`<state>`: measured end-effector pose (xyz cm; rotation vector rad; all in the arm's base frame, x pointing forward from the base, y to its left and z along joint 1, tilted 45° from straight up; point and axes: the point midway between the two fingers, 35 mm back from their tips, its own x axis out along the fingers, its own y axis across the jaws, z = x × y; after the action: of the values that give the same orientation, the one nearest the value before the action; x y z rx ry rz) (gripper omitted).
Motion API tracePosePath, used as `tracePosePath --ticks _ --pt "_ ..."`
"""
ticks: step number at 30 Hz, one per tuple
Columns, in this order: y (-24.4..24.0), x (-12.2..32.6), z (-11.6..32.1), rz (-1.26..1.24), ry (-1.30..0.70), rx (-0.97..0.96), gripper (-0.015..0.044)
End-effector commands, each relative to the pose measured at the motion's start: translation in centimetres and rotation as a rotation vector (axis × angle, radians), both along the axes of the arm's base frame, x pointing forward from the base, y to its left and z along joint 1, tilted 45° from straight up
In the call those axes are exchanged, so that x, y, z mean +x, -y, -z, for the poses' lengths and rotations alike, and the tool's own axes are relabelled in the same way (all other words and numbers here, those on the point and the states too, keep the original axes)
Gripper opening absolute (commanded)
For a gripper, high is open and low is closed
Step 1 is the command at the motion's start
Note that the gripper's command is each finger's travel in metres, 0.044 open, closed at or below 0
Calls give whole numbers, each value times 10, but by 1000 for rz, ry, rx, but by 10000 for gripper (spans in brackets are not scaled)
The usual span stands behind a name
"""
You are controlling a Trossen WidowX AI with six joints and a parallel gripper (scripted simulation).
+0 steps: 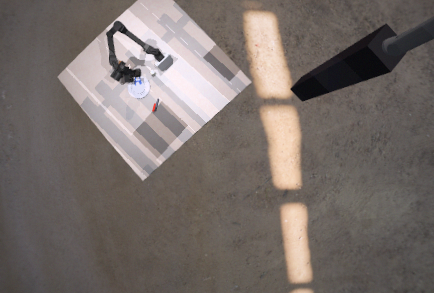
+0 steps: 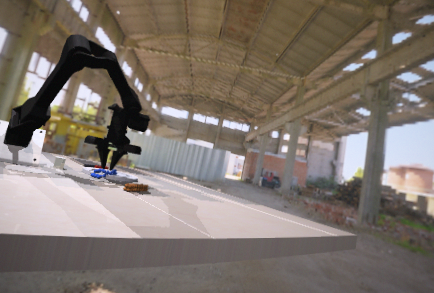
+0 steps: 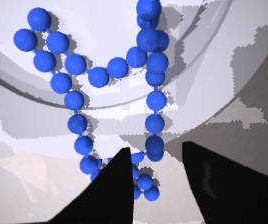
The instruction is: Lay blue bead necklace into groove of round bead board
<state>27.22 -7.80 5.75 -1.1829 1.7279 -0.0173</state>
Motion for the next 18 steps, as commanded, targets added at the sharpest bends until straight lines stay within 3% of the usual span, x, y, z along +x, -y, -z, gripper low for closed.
tracePosePath --ticks 1,9,14,18 --pt "5 0 4 -5 -4 -5 120" --pt "12 -1 10 -5 -3 -7 120" --pt "10 -1 8 2 0 -3 0" --pt "10 -1 8 2 0 -3 0"
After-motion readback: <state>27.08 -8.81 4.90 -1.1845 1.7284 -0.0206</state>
